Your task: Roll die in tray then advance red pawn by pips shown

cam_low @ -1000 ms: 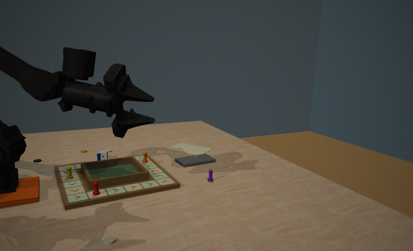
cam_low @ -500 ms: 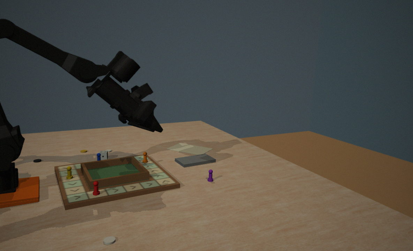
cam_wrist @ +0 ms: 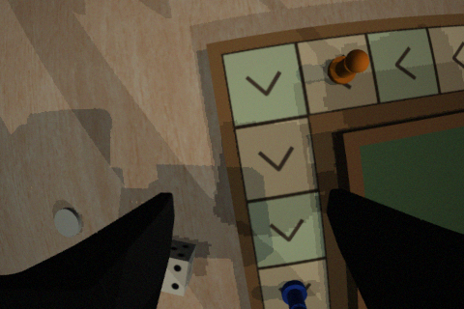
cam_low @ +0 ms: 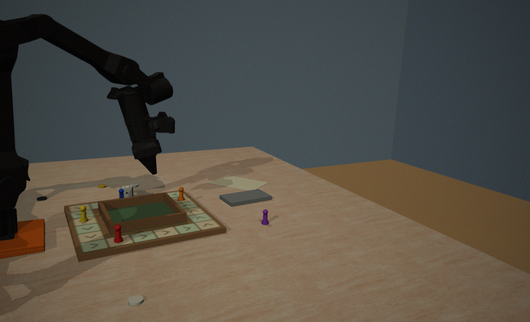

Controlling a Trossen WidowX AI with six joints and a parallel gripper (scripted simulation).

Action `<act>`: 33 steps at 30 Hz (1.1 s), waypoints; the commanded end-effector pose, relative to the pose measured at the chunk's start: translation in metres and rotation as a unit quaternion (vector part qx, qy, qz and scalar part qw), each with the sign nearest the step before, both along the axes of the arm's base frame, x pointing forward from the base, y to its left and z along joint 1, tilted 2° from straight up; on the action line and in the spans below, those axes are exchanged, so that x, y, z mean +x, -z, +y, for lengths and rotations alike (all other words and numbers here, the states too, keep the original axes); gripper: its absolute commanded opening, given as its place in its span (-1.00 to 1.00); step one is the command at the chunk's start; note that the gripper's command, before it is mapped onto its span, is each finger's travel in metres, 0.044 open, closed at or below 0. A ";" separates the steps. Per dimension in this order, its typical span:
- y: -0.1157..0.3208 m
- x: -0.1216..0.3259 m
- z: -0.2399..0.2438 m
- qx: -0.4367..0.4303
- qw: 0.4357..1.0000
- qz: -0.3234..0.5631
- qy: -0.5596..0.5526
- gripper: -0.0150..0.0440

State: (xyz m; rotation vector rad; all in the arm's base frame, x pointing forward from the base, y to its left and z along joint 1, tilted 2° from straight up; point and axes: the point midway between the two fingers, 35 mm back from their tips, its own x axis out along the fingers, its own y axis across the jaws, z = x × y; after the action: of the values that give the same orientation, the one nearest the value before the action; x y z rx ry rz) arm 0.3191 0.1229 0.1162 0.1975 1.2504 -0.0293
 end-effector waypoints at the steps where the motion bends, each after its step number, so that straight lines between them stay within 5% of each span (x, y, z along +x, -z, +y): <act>1: 0.010 -0.047 0.056 -0.019 0.989 0.129 0.070 0.44; 33: 0.043 -0.045 0.063 -0.023 0.988 0.136 0.075 0.44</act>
State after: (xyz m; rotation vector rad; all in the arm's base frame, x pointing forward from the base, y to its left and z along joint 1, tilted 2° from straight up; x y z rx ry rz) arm 0.2753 0.1868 0.0799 0.2548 1.4917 -0.2121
